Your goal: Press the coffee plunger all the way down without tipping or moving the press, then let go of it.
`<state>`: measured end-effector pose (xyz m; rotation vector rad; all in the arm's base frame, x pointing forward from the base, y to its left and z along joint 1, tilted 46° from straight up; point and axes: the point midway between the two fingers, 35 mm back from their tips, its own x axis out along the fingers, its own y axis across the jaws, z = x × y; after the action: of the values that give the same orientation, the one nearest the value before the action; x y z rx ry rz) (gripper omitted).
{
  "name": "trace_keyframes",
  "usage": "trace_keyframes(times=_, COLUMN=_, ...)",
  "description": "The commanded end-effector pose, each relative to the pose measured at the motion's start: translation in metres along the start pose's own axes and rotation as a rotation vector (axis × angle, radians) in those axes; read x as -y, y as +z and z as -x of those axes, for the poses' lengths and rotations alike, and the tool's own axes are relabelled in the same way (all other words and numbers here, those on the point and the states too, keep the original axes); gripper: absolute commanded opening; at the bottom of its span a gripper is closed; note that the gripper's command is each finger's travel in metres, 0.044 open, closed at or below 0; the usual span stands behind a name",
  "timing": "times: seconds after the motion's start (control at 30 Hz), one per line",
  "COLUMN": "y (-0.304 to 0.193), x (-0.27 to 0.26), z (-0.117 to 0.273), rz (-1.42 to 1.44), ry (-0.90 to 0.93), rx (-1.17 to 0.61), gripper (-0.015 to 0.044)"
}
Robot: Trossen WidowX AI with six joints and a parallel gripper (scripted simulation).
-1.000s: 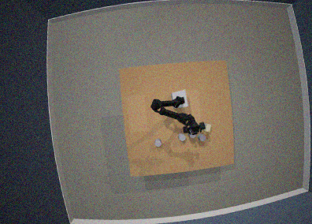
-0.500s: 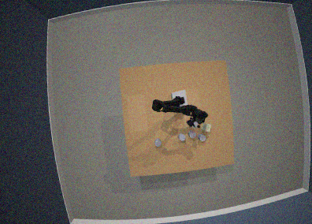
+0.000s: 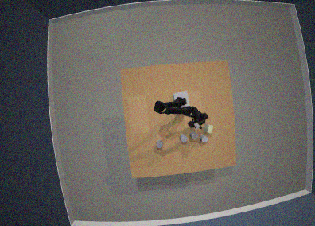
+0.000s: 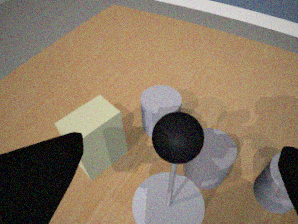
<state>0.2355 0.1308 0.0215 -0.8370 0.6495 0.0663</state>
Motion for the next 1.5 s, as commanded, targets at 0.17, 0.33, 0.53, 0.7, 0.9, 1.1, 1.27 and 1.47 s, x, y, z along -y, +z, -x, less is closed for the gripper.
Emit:
trace_keyframes(times=0.17, y=-0.001, x=-0.001, z=-0.015, rz=0.007, ry=0.004, rx=-0.003, gripper=0.0440)
trace_keyframes(times=0.33, y=-0.002, x=-0.001, z=-0.023, rz=0.007, ry=0.003, rx=-0.002, gripper=0.0440)
trace_keyframes(times=0.53, y=-0.002, x=0.000, z=-0.031, rz=0.008, ry=0.000, rx=0.000, gripper=0.0440)
trace_keyframes(times=0.7, y=-0.002, x=0.000, z=-0.032, rz=0.008, ry=0.000, rx=0.000, gripper=0.0335)
trace_keyframes(times=0.9, y=-0.002, x=0.000, z=-0.032, rz=0.008, ry=0.000, rx=0.000, gripper=0.0177)
trace_keyframes(times=1.1, y=-0.002, x=0.000, z=-0.032, rz=0.008, ry=0.000, rx=0.000, gripper=0.0114)
trace_keyframes(times=1.27, y=-0.002, x=0.000, z=-0.032, rz=0.008, ry=0.000, rx=0.000, gripper=0.0114)
trace_keyframes(times=1.47, y=-0.006, x=-0.001, z=-0.036, rz=0.007, ry=0.001, rx=-0.001, gripper=0.0114)
